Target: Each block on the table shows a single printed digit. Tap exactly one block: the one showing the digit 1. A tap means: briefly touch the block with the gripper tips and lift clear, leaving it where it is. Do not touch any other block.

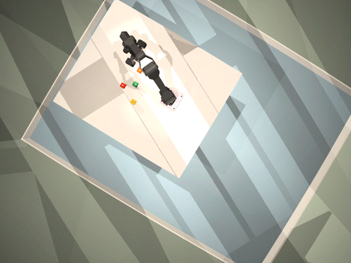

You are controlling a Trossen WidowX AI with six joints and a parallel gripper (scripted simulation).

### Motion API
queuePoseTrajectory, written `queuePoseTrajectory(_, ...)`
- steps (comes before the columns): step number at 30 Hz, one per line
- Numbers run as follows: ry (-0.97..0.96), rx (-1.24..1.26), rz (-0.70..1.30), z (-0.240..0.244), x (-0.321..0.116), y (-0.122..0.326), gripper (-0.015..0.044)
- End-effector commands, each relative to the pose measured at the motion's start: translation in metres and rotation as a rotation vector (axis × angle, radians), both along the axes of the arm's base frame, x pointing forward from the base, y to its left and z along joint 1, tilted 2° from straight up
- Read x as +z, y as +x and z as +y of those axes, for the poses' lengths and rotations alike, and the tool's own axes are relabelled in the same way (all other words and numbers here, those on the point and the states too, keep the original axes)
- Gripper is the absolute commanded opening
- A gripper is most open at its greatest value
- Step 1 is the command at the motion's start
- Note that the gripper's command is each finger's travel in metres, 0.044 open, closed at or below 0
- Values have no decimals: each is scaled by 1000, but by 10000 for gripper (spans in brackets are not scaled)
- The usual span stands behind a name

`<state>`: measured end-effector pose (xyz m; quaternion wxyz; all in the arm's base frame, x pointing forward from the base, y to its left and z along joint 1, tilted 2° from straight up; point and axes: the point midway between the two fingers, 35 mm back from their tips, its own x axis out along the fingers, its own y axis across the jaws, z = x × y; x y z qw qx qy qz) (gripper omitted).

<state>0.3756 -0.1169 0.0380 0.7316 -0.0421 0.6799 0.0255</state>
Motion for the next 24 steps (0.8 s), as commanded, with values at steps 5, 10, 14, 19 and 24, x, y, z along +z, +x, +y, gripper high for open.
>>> queuePoseTrajectory(5, 6, 2, 8, 1, -6, -1, 20)
queuePoseTrajectory(10, 6, 2, 8, 1, 24, -3, 20)
queuePoseTrajectory(14, 6, 2, 8, 4, 25, -2, 46)
queuePoseTrajectory(19, 15, 2, 10, 85, 40, 0, 178)
queuePoseTrajectory(24, 24, 2, 13, 171, 57, -19, 309)
